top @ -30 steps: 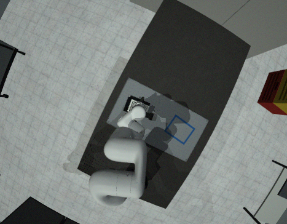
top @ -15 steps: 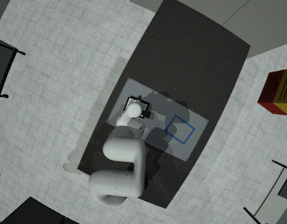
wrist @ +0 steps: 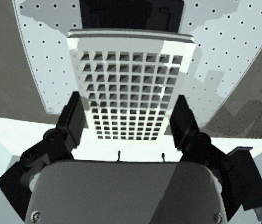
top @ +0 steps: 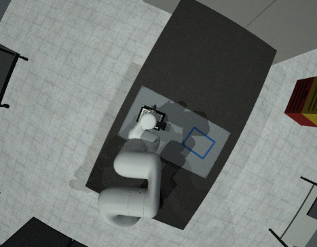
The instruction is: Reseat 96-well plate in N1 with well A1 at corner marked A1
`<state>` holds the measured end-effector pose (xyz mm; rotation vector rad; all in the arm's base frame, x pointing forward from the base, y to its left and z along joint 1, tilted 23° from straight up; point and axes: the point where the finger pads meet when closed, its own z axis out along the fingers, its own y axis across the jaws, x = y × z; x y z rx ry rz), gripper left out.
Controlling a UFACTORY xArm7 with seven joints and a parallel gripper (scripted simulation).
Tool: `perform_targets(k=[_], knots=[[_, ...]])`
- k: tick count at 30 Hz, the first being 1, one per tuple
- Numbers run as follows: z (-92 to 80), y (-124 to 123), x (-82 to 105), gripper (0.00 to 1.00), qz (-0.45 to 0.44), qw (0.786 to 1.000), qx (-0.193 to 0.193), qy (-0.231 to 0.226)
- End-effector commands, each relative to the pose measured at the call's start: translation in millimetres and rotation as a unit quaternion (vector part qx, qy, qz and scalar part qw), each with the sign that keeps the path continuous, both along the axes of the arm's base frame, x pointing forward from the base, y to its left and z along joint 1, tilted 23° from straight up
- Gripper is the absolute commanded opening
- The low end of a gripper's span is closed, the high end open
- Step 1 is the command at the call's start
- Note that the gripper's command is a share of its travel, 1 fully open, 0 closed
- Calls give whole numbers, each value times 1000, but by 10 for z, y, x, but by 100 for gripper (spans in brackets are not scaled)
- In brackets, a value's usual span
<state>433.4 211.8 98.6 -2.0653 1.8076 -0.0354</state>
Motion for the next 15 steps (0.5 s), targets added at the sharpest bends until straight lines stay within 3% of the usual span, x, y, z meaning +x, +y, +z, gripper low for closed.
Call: perform_targets(k=[1,15], knots=[[12,-1,11,0,0,1000,0,-2],[-66,19,33,0,0,1000,0,-2]])
